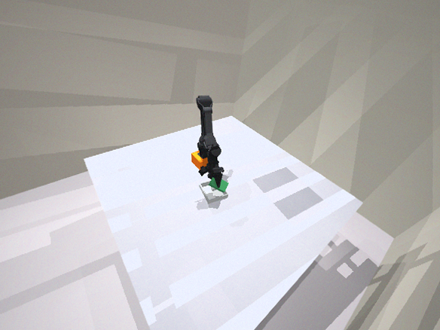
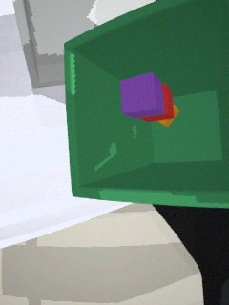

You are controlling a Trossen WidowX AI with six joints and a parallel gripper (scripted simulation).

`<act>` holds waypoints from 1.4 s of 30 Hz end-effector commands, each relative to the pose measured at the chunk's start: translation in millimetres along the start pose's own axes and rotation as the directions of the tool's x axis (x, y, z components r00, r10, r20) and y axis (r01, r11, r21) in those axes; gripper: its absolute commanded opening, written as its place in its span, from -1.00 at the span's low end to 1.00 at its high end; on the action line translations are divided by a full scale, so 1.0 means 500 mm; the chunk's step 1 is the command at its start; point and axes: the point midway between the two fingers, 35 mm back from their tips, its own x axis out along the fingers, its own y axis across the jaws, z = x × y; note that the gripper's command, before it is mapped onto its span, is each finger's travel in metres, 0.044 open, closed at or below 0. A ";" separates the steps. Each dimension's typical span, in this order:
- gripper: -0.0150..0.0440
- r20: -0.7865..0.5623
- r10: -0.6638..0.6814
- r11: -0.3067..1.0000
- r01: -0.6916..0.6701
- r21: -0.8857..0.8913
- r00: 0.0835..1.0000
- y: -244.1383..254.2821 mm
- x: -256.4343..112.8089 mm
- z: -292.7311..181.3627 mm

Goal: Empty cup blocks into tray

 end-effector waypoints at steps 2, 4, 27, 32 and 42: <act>-0.49 0.005 0.006 0.995 -0.006 0.100 1.000 0.003 0.002 0.001; -0.49 0.005 0.006 0.990 -0.006 0.143 1.000 0.002 0.002 0.001; -0.49 0.005 0.006 0.798 -0.008 0.602 1.000 0.000 0.010 0.001; -0.49 0.005 0.006 0.728 -0.008 0.686 1.000 0.000 0.012 0.000; -0.49 0.005 0.006 0.562 -0.007 0.827 1.000 -0.001 0.015 0.000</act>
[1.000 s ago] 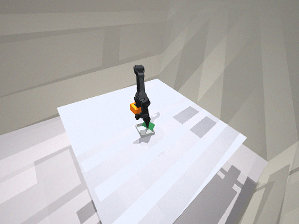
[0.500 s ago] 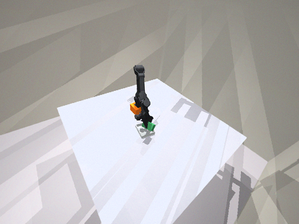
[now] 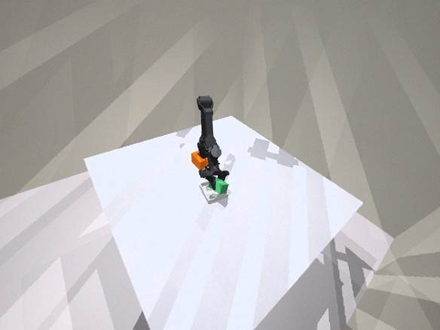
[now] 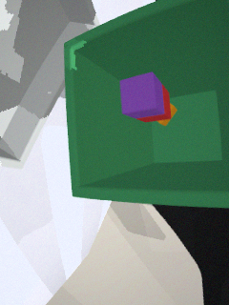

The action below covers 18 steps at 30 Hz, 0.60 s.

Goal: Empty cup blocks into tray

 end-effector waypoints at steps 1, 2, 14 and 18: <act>-0.49 -0.001 0.008 0.997 -0.008 0.078 1.000 0.003 0.001 -0.001; -0.49 -0.001 0.008 0.995 -0.007 0.100 1.000 0.003 0.002 -0.001; -0.49 -0.001 0.008 0.935 -0.007 0.354 1.000 0.001 0.006 -0.001; -0.49 -0.001 0.008 0.901 -0.006 0.434 1.000 0.001 0.007 -0.001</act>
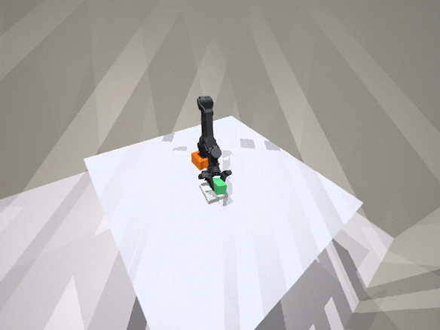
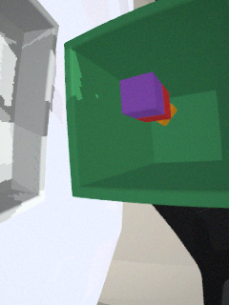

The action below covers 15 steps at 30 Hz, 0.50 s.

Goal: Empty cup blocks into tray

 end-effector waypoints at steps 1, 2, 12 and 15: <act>-0.49 -0.004 0.007 0.997 -0.006 0.077 1.000 0.002 0.001 -0.002; -0.49 -0.004 0.007 0.995 -0.006 0.096 1.000 0.002 0.002 -0.002; -0.49 -0.025 0.011 0.994 -0.008 0.110 1.000 0.001 0.006 -0.002; -0.49 -0.044 0.015 0.994 -0.010 0.110 0.999 0.001 0.009 -0.001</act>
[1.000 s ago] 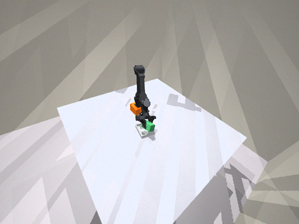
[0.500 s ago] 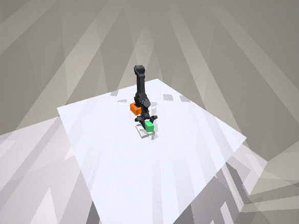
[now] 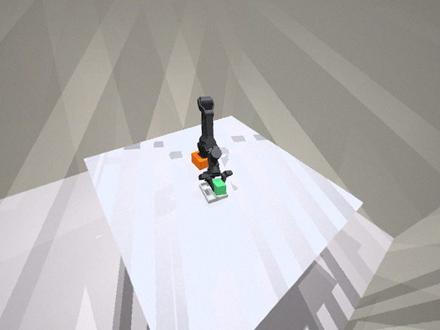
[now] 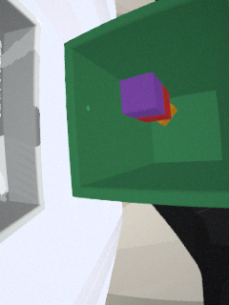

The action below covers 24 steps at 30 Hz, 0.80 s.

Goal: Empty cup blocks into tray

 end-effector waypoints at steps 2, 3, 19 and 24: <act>-0.49 -0.024 0.008 1.000 -0.008 0.006 1.000 0.001 0.003 0.003; -0.49 -0.030 0.009 1.000 -0.009 0.006 0.999 0.001 0.004 0.003; -0.49 -0.128 0.020 1.000 -0.019 0.006 0.992 0.001 0.007 0.005; -0.49 -0.158 0.023 1.000 -0.022 0.007 0.987 0.001 0.005 0.006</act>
